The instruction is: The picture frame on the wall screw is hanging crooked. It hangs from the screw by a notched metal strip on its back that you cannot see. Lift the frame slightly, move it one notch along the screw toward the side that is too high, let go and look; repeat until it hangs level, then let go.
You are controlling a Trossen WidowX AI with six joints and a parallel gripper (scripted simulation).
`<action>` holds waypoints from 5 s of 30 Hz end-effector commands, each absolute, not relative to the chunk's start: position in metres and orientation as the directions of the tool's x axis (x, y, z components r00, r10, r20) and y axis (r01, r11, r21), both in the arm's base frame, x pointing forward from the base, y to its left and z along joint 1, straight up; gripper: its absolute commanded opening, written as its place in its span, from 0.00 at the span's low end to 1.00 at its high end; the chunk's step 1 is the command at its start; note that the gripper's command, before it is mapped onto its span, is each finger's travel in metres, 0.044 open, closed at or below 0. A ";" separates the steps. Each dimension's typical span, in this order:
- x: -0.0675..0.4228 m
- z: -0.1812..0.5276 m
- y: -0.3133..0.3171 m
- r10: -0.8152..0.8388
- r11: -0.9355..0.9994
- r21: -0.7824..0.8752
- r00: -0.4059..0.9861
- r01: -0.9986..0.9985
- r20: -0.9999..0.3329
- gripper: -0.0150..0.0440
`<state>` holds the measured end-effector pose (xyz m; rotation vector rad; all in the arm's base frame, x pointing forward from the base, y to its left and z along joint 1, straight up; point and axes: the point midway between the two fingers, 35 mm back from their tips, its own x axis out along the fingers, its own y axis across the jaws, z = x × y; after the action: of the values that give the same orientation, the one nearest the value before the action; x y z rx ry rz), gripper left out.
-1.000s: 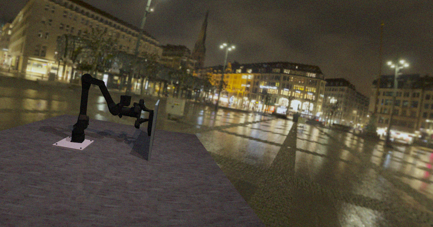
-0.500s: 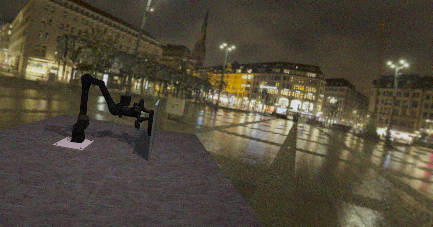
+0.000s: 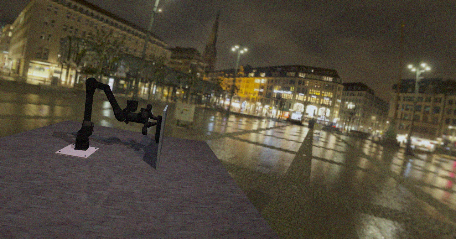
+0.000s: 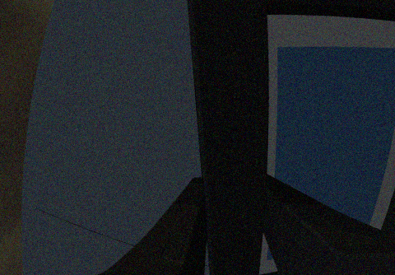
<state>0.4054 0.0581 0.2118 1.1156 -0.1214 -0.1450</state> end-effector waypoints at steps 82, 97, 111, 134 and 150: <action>0.406 0.221 0.063 -0.174 0.430 0.901 0.984 0.053 0.025 0.25; 0.406 0.223 0.063 -0.174 0.430 0.901 0.984 0.053 0.025 0.25; 0.406 0.223 0.064 -0.174 0.430 0.901 0.984 0.053 0.025 0.25; 0.406 0.223 0.063 -0.174 0.430 0.901 0.984 0.053 0.025 0.25; 0.406 0.223 0.063 -0.174 0.430 0.901 0.984 0.053 0.025 0.25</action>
<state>0.4059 0.0636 0.2185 1.1101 -0.1060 -0.1473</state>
